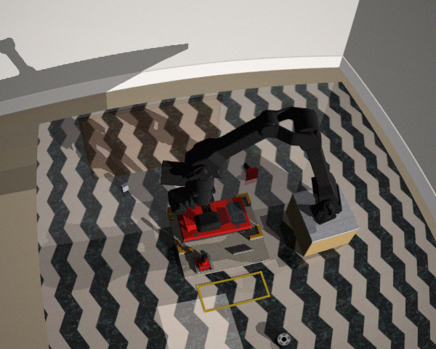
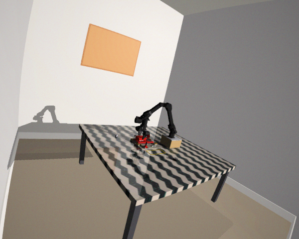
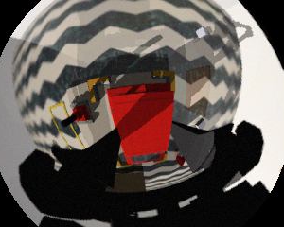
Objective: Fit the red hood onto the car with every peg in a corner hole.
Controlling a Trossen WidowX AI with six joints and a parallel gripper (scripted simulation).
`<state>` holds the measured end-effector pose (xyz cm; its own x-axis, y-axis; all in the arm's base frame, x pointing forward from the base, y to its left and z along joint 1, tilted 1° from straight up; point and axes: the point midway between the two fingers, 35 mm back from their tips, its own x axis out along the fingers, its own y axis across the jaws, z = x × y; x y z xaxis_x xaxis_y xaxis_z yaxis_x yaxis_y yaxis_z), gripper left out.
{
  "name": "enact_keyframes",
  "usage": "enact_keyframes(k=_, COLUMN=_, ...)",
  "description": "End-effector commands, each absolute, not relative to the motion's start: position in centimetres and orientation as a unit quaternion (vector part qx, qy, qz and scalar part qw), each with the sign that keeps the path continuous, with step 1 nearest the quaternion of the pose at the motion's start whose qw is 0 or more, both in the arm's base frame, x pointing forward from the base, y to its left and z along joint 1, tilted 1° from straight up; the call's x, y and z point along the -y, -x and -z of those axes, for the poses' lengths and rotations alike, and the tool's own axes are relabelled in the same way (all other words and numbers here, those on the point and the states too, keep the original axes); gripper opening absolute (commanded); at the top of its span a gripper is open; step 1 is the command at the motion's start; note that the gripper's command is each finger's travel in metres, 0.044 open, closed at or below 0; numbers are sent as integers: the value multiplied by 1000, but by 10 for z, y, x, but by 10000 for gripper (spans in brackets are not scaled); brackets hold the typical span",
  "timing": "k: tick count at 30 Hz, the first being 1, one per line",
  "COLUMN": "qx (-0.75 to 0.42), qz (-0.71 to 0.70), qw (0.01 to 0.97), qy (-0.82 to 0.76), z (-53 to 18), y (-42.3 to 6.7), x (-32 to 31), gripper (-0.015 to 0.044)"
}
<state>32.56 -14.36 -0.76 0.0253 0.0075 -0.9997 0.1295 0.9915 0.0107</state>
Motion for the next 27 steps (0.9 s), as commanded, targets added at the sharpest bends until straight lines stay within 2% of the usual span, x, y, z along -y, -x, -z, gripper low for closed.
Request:
enact_keyframes(k=1, qx=-698, qz=40, qw=713, qy=-49, z=13, y=-325, x=143, gripper=0)
enact_keyframes(k=27, qx=-699, qz=39, qw=712, qy=-49, z=23, y=-325, x=144, gripper=0)
